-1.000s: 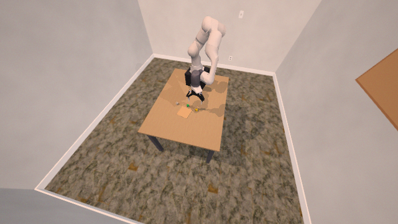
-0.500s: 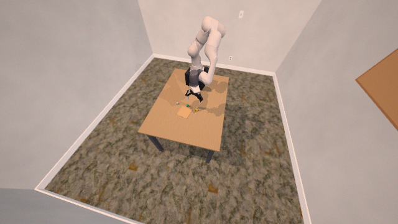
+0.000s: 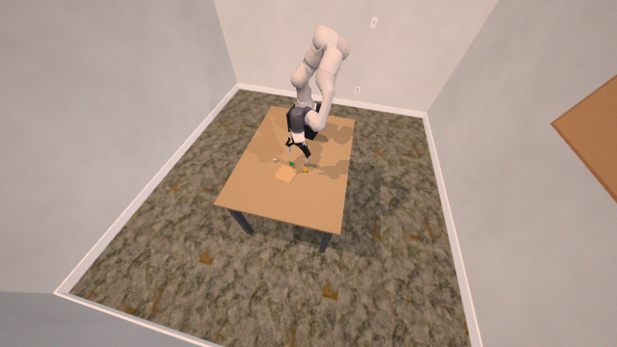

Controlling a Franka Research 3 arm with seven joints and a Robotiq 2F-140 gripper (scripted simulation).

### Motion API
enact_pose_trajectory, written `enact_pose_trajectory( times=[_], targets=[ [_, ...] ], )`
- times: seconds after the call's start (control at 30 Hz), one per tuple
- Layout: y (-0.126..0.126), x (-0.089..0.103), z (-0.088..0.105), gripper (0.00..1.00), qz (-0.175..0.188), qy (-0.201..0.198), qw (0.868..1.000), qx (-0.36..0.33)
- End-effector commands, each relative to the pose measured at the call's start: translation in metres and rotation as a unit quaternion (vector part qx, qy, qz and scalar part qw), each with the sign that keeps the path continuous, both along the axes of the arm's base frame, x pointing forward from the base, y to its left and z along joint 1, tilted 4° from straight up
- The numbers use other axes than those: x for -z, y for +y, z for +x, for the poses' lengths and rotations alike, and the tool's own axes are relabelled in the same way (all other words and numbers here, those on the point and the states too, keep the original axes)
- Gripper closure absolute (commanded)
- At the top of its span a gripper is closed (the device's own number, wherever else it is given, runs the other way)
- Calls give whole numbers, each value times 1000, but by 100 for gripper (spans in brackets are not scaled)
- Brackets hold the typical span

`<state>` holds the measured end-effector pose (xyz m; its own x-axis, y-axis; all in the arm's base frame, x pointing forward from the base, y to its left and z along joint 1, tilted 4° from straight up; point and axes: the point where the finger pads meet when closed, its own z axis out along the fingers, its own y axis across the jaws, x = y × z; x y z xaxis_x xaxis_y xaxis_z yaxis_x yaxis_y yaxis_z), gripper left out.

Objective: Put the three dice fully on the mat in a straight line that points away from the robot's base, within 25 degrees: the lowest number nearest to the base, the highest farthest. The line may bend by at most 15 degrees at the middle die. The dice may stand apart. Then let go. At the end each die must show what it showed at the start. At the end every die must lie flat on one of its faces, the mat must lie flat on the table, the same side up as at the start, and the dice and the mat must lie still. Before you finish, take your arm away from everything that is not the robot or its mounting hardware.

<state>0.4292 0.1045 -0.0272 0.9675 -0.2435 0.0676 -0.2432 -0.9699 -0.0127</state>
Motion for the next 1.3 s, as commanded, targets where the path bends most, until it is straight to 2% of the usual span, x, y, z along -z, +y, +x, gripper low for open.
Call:
enact_pose_trajectory(
  times=[0.0, 0.2, 0.43, 0.5, 0.83, 1.27],
  targets=[
    [-11, 2, -4, 0, 5, 2, 996, 87],
    [-24, 2, -7, 0, 9, 2, 989, 149],
    [-42, 3, -12, 0, 14, 1, 973, 232],
    [-42, 3, -12, 0, 14, 1, 973, 232],
    [-67, 4, -21, 0, 22, -2, 937, 349],
    [-68, 4, -21, 0, 22, -2, 934, 357]
  ],
)
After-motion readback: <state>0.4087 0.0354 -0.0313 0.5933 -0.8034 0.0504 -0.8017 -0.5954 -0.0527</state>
